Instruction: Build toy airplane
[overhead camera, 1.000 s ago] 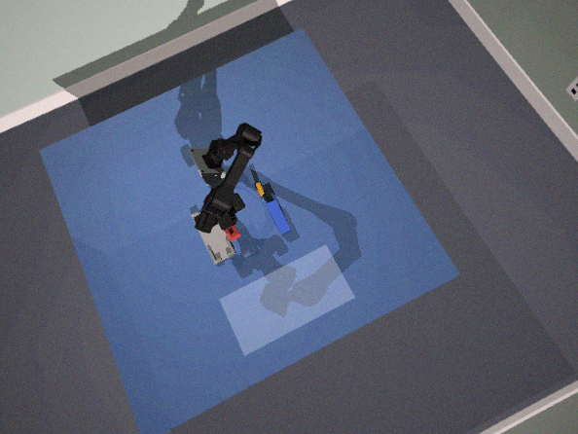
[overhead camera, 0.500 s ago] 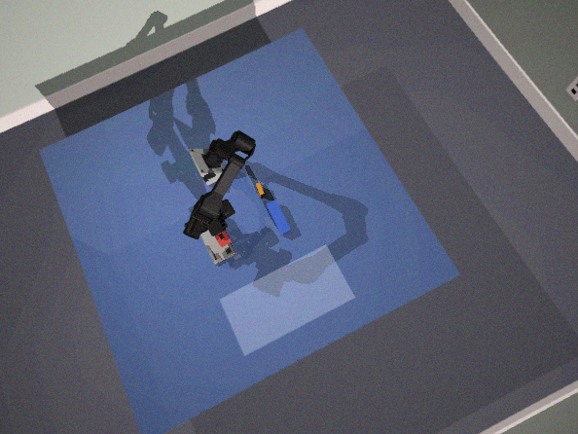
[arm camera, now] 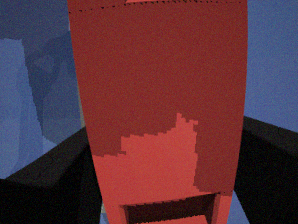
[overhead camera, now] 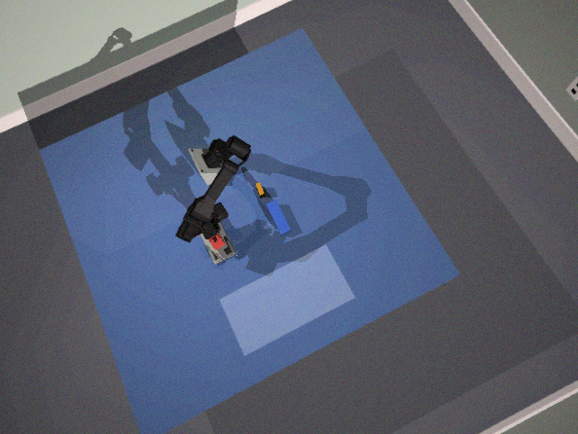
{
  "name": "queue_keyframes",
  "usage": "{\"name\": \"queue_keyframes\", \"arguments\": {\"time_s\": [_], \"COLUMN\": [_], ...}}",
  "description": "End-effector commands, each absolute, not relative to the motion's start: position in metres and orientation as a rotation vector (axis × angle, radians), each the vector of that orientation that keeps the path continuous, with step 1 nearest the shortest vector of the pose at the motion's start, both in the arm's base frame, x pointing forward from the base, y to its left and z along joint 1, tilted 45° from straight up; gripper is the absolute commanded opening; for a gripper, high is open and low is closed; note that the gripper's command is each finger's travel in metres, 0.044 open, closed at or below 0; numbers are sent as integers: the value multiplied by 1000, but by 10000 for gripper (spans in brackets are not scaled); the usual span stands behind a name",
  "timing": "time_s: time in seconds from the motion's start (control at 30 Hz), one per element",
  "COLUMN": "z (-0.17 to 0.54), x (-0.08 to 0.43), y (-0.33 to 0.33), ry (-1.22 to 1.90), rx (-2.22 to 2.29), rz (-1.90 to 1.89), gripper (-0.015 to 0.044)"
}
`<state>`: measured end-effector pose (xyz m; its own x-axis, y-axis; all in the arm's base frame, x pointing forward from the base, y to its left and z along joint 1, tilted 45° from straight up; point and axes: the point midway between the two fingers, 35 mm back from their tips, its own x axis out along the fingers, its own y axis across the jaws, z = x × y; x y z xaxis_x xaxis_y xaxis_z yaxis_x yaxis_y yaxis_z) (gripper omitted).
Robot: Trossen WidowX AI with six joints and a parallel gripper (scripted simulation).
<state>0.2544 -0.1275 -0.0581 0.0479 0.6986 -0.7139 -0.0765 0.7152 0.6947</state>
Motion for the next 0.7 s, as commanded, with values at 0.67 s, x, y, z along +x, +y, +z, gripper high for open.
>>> {"name": "queue_keyframes", "arguments": {"time_s": [0.67], "z": [-63], "x": [254], "y": [-126], "ry": [1411], "rx": [548], "rz": [642], "gripper": [195]}}
